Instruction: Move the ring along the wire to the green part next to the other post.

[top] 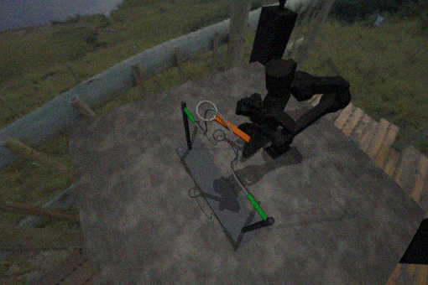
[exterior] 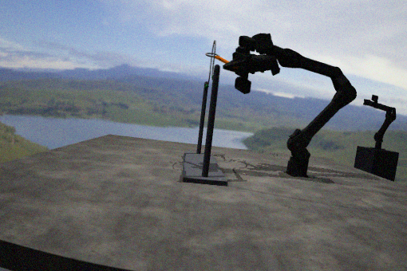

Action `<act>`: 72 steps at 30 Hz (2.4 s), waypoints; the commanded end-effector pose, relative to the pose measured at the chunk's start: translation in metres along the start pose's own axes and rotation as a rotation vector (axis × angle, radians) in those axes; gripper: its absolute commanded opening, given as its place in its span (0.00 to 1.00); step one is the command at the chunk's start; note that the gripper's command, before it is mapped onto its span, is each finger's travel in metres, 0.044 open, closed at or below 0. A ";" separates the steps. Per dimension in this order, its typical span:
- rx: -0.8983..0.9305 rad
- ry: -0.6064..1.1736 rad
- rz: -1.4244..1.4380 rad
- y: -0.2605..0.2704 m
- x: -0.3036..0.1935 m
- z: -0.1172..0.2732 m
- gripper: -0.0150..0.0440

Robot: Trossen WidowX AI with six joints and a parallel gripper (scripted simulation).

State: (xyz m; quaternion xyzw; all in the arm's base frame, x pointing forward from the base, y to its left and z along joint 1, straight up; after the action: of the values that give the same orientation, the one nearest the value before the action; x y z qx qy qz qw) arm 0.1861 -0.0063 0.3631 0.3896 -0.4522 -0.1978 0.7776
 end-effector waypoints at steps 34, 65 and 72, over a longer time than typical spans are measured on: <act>-0.319 0.008 0.501 0.000 -0.004 -0.004 0.00; -0.567 0.005 0.921 -0.005 -0.007 -0.006 0.00; -0.623 0.004 1.016 -0.006 -0.008 -0.007 0.00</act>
State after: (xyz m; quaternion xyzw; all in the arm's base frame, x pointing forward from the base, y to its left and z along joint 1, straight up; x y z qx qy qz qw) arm 0.1884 -0.0020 0.3553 -0.1005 -0.5046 0.0634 0.8551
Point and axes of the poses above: the point midway between the two fingers, 35 mm back from their tips, its own z axis back along the fingers, its own y axis across the jaws, x = y × z, the point moved 10 cm from there along z, back along the fingers, and after that the axes turned 11 degrees about z, right-handed, at the moved point
